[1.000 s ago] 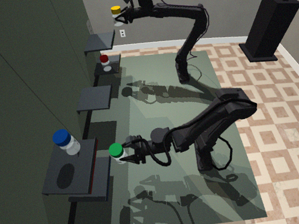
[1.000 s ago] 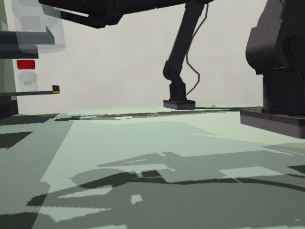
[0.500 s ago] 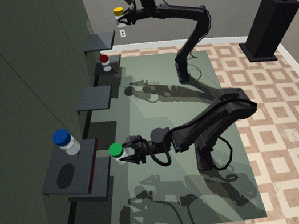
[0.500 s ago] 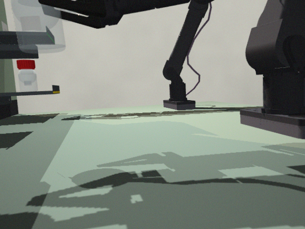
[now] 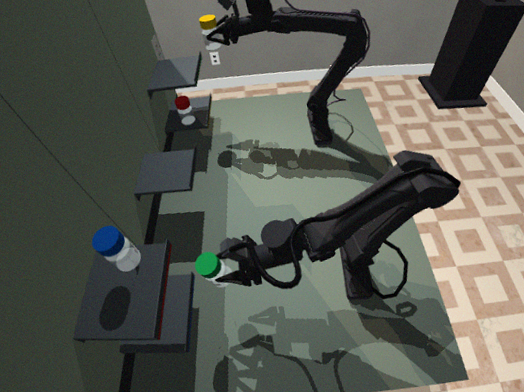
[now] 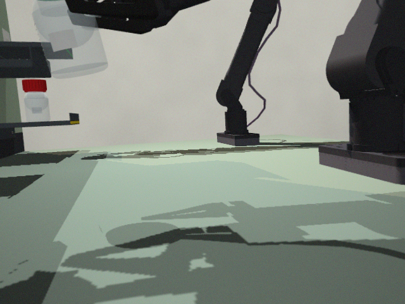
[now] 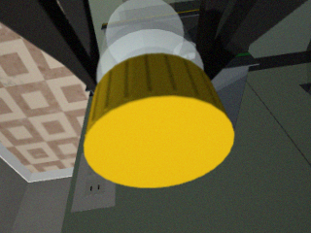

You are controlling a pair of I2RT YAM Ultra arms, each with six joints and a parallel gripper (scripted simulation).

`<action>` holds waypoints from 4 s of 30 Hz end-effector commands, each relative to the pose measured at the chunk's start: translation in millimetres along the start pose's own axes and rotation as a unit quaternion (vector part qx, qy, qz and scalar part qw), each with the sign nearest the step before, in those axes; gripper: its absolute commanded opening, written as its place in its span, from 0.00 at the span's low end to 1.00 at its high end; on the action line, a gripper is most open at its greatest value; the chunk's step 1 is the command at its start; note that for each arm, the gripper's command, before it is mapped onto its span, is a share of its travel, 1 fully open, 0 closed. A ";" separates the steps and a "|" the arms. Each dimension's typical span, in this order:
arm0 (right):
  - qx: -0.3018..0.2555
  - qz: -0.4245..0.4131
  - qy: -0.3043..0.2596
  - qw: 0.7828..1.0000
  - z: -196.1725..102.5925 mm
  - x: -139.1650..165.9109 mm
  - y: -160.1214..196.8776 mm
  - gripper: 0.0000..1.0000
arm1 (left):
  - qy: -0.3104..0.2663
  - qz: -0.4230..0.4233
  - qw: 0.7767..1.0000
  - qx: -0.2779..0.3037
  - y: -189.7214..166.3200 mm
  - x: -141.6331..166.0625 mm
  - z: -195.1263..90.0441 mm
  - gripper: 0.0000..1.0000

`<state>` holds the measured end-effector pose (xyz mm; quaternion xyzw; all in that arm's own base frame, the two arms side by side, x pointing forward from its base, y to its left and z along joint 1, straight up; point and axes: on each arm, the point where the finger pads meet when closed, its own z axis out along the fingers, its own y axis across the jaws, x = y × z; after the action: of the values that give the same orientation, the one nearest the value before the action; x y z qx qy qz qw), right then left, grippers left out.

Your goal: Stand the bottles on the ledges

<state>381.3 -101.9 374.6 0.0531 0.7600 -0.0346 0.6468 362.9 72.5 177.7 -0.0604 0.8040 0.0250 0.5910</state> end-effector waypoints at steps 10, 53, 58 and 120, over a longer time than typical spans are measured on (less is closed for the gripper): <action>0.002 -0.027 -0.096 0.995 5.5 26.5 -4.8 0.52 | -0.098 -0.013 0.993 -0.072 -87.6 -110.3 -11.0 0.49; 0.008 -0.008 -0.026 1.000 64.6 196.0 -8.0 0.52 | -0.096 0.042 0.982 0.160 -319.8 -105.9 -9.8 0.49; 0.001 -0.009 -0.025 1.000 69.9 195.6 -4.7 0.52 | -0.101 0.033 0.983 0.151 -312.5 -111.0 -8.6 0.49; 0.004 -0.013 -0.052 0.999 144.8 159.8 -3.6 0.52 | -0.130 0.015 0.979 0.158 -343.4 -157.8 56.3 0.49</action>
<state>484.5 -118.3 156.7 0.0512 0.7601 -0.0433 0.6463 500.4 -250.1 267.6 0.0722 0.7580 -0.0624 0.6452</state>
